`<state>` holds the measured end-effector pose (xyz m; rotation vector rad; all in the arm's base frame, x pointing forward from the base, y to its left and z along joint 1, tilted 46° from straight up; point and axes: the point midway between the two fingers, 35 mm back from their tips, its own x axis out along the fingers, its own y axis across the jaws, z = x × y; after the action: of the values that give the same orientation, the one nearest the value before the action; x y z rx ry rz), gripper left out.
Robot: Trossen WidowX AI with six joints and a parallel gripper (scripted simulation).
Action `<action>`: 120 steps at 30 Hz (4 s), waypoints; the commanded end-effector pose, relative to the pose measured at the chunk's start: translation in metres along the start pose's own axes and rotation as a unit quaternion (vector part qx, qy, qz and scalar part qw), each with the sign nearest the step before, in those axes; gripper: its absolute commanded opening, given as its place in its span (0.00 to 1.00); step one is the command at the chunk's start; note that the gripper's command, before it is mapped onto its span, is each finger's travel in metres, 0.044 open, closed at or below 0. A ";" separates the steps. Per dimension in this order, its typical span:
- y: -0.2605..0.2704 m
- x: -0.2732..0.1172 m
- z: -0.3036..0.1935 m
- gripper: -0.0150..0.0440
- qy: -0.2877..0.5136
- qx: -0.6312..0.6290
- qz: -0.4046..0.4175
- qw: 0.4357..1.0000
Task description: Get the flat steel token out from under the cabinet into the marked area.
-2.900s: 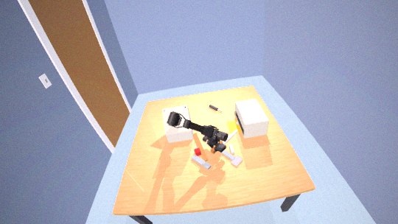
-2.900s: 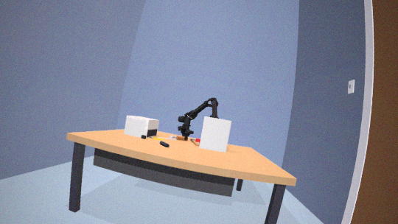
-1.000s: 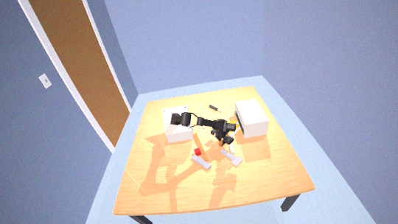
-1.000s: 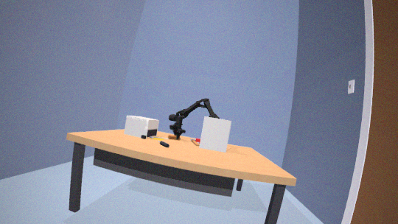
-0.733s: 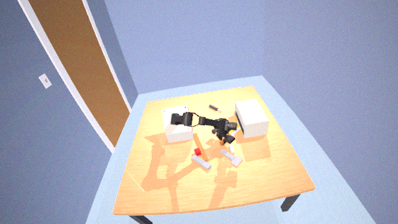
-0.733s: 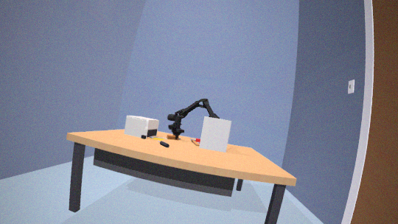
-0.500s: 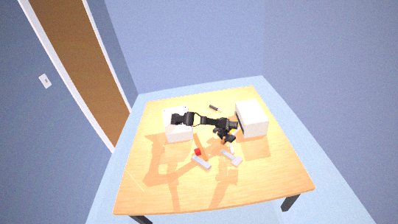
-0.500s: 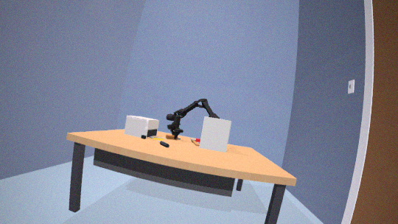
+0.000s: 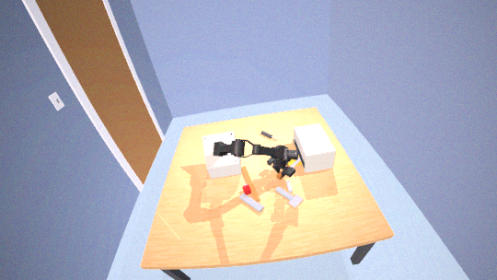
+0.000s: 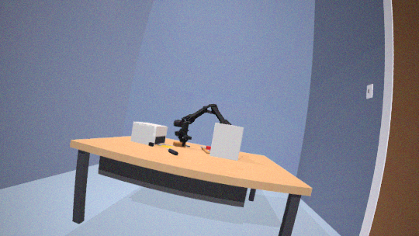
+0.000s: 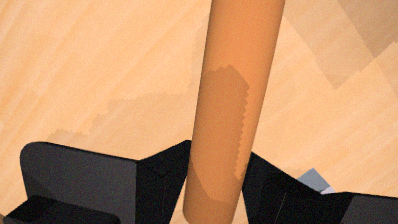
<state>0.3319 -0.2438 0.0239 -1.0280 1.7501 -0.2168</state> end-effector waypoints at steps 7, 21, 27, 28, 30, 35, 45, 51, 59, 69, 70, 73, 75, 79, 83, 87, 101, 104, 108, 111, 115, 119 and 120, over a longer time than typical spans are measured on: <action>0.012 0.001 0.002 0.25 -0.003 0.001 0.001 1.000; 0.020 0.001 0.002 0.25 -0.003 0.001 0.001 1.000; 0.021 0.001 0.002 0.25 -0.003 0.001 0.001 1.000; 0.020 0.001 0.002 0.25 -0.003 0.001 0.001 1.000; 0.020 0.001 0.001 0.25 -0.003 0.001 0.001 1.000; 0.019 0.001 -0.006 0.25 -0.003 0.001 0.001 1.000; 0.017 0.001 -0.020 0.25 -0.002 0.001 0.001 1.000; 0.017 0.001 -0.029 0.25 -0.002 0.001 0.001 1.000; 0.015 0.001 -0.041 0.25 -0.002 0.001 0.001 1.000; 0.014 0.001 -0.055 0.25 -0.002 0.001 0.001 1.000; 0.014 0.001 -0.057 0.25 -0.002 0.001 0.001 1.000; 0.013 0.001 -0.061 0.25 -0.002 0.001 0.001 1.000; 0.013 0.001 -0.064 0.25 -0.002 0.001 0.001 1.000; 0.012 0.001 -0.071 0.25 -0.002 0.001 0.001 1.000; 0.012 0.001 -0.077 0.25 -0.002 0.001 0.001 1.000; 0.011 0.001 -0.083 0.25 -0.001 0.001 0.001 1.000; 0.008 0.001 -0.102 0.25 -0.001 0.000 0.000 1.000; 0.007 0.000 -0.100 0.25 0.000 0.002 -0.001 1.000; 0.007 0.000 -0.103 0.25 0.000 0.002 -0.001 1.000; 0.006 -0.001 -0.107 0.25 0.000 0.002 -0.001 1.000; 0.006 -0.001 -0.112 0.25 0.000 0.002 0.000 1.000; 0.006 -0.001 -0.116 0.25 0.000 0.001 0.000 1.000; 0.006 -0.002 -0.118 0.25 0.000 0.001 0.000 1.000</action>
<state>0.2337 -0.2764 0.0704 -1.0229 1.7488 -0.2248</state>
